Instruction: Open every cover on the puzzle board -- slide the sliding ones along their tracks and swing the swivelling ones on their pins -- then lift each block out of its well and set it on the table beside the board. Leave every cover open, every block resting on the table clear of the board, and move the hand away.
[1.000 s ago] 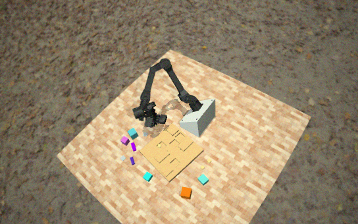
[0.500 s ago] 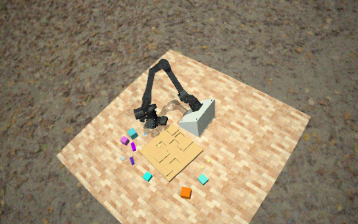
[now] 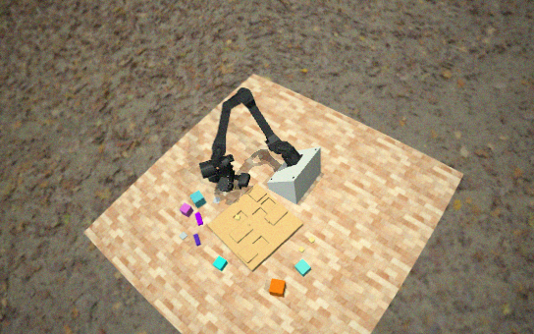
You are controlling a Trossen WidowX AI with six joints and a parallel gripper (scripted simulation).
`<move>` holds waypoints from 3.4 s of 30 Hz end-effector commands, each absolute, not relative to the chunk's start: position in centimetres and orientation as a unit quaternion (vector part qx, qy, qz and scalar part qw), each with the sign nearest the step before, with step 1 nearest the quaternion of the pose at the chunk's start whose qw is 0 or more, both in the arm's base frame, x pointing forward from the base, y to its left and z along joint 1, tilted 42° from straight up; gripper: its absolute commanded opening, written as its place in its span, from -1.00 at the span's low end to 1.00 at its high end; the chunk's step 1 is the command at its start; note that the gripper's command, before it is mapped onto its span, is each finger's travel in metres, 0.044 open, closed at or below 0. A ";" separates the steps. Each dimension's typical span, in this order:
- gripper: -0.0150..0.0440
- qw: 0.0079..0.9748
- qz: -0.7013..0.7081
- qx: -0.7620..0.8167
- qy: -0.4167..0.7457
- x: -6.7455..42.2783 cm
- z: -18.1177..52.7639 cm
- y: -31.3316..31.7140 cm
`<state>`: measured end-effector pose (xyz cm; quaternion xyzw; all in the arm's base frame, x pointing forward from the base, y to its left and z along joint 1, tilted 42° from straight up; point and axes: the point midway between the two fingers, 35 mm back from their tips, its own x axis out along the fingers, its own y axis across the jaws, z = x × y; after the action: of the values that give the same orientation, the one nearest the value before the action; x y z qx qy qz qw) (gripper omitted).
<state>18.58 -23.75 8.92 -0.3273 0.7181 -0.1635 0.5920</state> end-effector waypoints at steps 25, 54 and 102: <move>1.00 0.594 -0.162 -0.328 0.717 19.2 14.5 -18.7; -0.49 0.591 -0.141 -0.338 0.719 30.4 7.9 -12.7; -0.49 0.174 0.408 -0.657 0.609 31.3 2.4 -14.6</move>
<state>31.30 -14.40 2.69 -0.6491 0.6235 0.3870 0.2003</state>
